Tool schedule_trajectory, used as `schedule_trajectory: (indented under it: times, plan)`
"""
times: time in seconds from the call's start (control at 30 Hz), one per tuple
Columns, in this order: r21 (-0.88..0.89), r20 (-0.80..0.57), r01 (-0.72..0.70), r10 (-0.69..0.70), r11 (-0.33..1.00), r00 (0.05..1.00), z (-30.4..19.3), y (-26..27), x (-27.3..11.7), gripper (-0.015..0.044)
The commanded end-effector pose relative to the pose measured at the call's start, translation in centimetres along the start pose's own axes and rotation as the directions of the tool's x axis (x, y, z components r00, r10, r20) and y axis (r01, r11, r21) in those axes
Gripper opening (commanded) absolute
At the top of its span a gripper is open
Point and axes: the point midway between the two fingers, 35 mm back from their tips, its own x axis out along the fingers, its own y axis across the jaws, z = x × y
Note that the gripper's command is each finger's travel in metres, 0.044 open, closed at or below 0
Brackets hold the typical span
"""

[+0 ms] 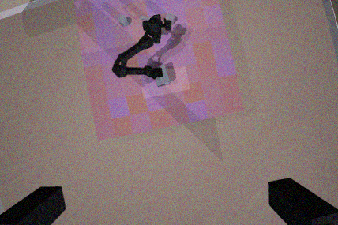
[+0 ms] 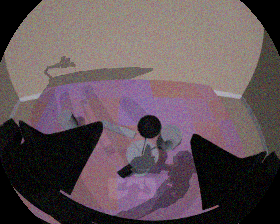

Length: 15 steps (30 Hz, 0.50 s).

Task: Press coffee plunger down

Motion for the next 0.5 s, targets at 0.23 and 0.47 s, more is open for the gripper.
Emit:
schedule_trajectory:
  times: [0.23, 0.47]
  plan:
    - [0.01, -0.006, 0.003, -0.003, 1.0, 1.0, -0.3, -0.2, 1.9, 0.044]
    - [0.01, -0.005, 0.002, -0.002, 1.0, 1.0, -0.3, -0.2, 3.0, 0.044]
